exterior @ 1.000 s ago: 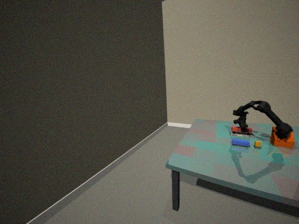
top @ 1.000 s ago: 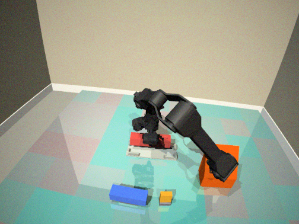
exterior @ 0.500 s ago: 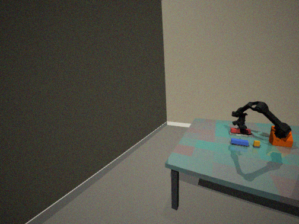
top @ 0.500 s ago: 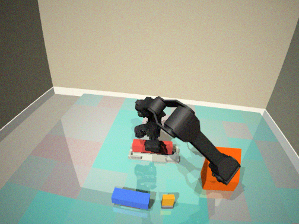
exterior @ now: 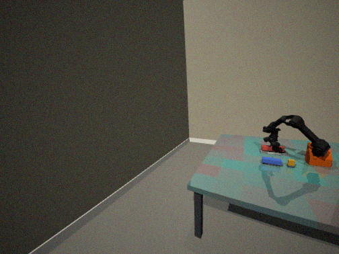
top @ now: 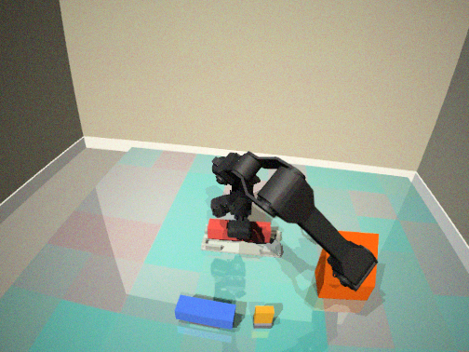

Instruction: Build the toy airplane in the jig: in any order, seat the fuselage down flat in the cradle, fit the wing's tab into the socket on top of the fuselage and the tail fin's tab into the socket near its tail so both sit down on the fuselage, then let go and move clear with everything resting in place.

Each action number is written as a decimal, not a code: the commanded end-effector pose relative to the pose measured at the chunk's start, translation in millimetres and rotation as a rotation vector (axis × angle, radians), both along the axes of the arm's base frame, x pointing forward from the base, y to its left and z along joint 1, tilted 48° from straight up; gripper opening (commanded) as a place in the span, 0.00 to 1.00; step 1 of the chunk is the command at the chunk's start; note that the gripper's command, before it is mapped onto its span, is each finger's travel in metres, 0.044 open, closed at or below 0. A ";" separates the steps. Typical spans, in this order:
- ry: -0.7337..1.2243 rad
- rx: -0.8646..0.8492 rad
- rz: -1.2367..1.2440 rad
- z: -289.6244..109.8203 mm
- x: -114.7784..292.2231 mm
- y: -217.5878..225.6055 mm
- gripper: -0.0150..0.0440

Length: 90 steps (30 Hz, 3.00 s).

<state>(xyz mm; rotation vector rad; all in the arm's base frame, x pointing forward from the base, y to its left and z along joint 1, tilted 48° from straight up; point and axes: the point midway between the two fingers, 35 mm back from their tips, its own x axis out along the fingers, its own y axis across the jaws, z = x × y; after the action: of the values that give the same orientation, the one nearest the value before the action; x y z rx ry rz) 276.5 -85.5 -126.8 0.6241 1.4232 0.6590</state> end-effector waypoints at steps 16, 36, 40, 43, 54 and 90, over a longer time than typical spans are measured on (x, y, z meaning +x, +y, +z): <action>-0.001 -0.001 0.000 2.0 0.6 -2.7 1.00; 0.074 0.001 -0.073 70.3 -2.6 -85.5 1.00; 0.083 -0.018 -0.083 100.6 18.5 -63.2 1.00; 0.089 -0.031 -0.094 137.4 38.4 -31.1 1.00; 0.075 0.016 -0.074 264.5 51.0 110.5 1.00; 0.074 0.020 -0.073 213.2 54.2 173.4 1.00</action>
<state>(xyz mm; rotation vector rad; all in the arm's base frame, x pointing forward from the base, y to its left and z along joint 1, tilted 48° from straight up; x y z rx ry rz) 331.9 84.8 90.3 0.7089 1.4496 0.6018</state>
